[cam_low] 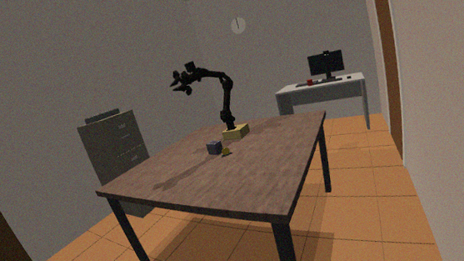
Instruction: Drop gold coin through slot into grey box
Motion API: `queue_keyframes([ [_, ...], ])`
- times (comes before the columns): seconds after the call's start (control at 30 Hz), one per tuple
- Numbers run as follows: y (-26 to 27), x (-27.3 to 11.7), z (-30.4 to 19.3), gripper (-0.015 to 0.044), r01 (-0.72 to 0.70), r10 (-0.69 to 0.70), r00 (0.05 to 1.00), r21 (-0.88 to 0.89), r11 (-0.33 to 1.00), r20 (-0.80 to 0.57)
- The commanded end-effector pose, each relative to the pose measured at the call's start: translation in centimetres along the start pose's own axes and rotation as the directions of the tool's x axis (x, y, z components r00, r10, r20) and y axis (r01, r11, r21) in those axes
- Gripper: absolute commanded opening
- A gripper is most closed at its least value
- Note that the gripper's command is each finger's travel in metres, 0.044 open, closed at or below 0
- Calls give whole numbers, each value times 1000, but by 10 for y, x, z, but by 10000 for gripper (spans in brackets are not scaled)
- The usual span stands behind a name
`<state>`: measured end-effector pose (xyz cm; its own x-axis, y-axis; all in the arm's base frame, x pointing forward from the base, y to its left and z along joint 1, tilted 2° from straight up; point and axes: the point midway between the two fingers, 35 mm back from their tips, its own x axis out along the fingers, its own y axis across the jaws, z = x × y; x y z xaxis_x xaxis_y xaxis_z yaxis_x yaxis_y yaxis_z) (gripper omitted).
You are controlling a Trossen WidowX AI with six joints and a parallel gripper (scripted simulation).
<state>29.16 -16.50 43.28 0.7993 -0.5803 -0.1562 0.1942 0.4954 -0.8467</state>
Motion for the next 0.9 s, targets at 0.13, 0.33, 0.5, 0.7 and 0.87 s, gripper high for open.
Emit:
queue_keyframes([
  [0.13,114,40,17,161,-332,371,928,373,866,-34],
  [0.33,196,47,25,161,-408,591,801,632,659,-98],
  [0.5,254,42,28,161,-352,716,678,781,515,-167],
  [0.7,319,24,27,161,-182,816,512,895,407,-267],
  [0.87,369,4,25,161,7,856,372,923,385,-360],
])
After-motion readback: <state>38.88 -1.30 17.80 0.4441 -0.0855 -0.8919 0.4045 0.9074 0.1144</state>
